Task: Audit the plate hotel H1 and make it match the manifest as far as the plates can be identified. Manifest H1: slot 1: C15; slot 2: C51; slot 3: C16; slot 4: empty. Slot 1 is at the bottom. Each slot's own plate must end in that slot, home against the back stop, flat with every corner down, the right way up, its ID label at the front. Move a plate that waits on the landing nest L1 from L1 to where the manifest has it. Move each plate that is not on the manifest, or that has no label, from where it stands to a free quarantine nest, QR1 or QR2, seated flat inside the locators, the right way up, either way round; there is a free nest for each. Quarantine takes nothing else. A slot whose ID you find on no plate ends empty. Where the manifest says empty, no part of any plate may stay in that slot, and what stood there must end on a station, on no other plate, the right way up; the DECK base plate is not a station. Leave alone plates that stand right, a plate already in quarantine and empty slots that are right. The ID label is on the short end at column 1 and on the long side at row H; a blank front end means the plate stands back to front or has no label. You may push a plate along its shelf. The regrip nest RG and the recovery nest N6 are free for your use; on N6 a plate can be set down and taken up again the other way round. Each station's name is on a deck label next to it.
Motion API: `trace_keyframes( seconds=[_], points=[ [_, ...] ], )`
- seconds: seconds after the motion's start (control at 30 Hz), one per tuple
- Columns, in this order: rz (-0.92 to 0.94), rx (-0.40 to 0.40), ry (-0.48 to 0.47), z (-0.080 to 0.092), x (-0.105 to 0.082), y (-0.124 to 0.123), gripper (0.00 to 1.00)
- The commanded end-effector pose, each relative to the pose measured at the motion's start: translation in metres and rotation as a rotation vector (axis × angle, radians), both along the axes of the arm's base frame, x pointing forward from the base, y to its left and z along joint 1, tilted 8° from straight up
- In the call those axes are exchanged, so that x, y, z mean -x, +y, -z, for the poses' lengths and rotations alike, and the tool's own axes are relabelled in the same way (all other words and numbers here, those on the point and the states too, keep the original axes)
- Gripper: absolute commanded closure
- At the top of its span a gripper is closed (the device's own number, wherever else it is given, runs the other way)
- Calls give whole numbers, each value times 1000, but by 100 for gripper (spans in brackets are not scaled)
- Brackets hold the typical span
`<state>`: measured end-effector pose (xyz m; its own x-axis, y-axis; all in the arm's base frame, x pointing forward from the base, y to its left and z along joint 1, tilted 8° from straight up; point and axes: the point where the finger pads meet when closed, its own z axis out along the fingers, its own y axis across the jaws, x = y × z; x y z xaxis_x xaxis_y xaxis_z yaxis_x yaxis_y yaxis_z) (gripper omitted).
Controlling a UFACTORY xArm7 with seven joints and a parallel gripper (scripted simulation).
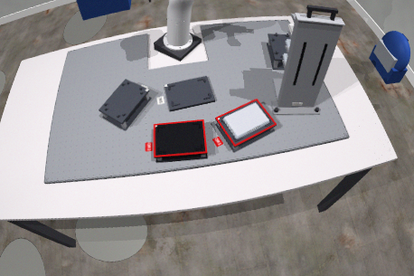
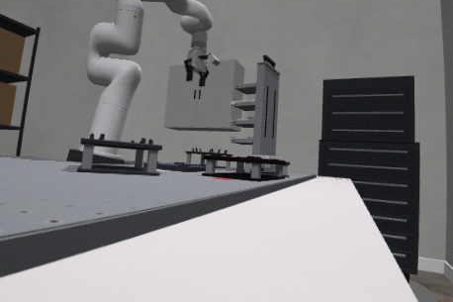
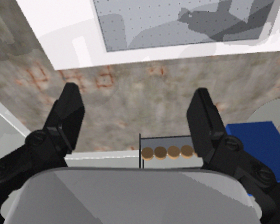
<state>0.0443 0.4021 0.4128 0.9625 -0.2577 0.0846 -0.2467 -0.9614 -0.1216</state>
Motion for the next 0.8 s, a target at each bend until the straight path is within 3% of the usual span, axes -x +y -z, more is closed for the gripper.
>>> trace_keyframes(
  seconds=[0.0, 0.77],
  points=[
    [0, -3, 0, -16, 2, -1, 0],
    [0, -2, 0, -78, 9, -7, 0]
  ],
)
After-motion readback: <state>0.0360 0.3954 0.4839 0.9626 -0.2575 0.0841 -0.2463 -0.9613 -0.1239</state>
